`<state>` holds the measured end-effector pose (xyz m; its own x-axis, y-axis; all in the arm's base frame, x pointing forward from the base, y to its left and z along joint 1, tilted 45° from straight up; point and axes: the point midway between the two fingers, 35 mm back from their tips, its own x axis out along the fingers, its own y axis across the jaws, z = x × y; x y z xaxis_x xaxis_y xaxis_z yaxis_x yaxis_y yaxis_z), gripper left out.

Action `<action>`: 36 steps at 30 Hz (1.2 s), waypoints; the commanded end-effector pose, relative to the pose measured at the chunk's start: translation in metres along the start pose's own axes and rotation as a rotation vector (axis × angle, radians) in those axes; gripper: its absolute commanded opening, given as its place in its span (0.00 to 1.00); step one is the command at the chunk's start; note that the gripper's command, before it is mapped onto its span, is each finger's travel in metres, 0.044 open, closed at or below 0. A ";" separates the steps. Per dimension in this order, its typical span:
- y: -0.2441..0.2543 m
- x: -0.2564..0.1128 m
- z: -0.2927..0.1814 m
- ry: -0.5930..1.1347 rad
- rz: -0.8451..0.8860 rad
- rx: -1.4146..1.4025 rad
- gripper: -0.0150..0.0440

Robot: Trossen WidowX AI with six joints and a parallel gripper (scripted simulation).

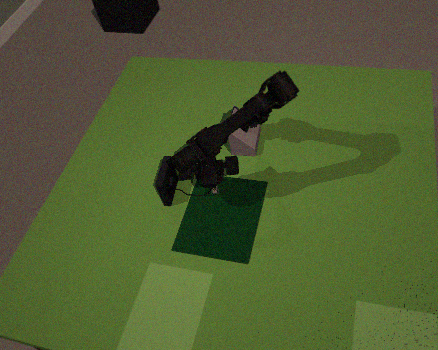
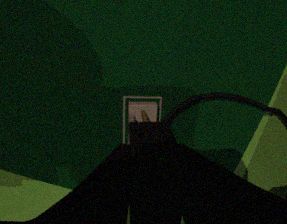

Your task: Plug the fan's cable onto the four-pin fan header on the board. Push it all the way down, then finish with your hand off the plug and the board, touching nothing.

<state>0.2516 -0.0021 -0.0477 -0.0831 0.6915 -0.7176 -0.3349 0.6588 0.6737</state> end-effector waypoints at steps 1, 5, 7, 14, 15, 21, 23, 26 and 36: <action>0.001 0.003 0.000 -0.002 0.006 0.008 0.25; 0.001 0.003 0.000 -0.002 0.006 0.008 0.25; 0.001 0.003 0.000 -0.002 0.006 0.008 0.25; 0.001 0.003 0.001 -0.002 0.006 0.007 0.25; 0.001 0.003 0.001 -0.002 0.006 0.007 0.25; 0.001 0.003 0.001 -0.002 0.006 0.007 0.25; 0.001 0.003 0.001 -0.002 0.006 0.007 0.25; 0.001 0.004 0.001 -0.002 0.006 0.007 0.25; 0.001 0.006 0.000 -0.002 0.006 0.008 0.25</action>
<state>0.2511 0.0018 -0.0509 -0.0845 0.6925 -0.7164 -0.3342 0.6576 0.6751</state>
